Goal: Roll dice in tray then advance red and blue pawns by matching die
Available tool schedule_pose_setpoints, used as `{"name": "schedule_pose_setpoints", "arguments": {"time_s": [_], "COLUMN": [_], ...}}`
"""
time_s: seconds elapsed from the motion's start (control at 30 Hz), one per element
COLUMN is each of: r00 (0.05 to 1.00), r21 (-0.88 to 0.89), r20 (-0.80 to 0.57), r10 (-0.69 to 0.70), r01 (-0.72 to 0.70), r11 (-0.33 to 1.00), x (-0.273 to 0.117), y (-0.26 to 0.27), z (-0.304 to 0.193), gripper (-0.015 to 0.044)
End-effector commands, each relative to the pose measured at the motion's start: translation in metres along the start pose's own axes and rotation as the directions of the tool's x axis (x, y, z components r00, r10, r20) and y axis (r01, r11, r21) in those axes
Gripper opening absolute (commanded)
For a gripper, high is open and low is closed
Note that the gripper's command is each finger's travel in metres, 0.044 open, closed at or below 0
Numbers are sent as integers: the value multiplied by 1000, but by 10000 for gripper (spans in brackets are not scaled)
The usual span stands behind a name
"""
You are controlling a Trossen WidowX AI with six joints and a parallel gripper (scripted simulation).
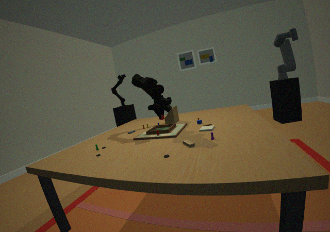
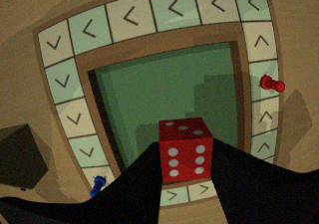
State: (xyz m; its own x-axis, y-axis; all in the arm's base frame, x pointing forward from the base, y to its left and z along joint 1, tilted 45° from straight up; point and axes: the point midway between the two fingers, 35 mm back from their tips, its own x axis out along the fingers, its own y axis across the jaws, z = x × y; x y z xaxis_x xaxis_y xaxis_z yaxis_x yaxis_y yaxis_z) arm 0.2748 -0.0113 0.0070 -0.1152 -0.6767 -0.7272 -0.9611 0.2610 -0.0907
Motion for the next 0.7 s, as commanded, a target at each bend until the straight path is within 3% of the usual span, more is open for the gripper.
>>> {"name": "schedule_pose_setpoints", "arguments": {"time_s": [0.0,0.27,0.67], "r00": [1000,1000,922], "r21": [-103,-143,-165], "r20": [-10,5,352], "r10": [-1,12,161], "r01": [0,-12,-109], "r11": [995,990,980], "x": [4,6,18], "y": [-2,-2,8], "z": [-11,-15,-13], "gripper": [0,0,0]}}
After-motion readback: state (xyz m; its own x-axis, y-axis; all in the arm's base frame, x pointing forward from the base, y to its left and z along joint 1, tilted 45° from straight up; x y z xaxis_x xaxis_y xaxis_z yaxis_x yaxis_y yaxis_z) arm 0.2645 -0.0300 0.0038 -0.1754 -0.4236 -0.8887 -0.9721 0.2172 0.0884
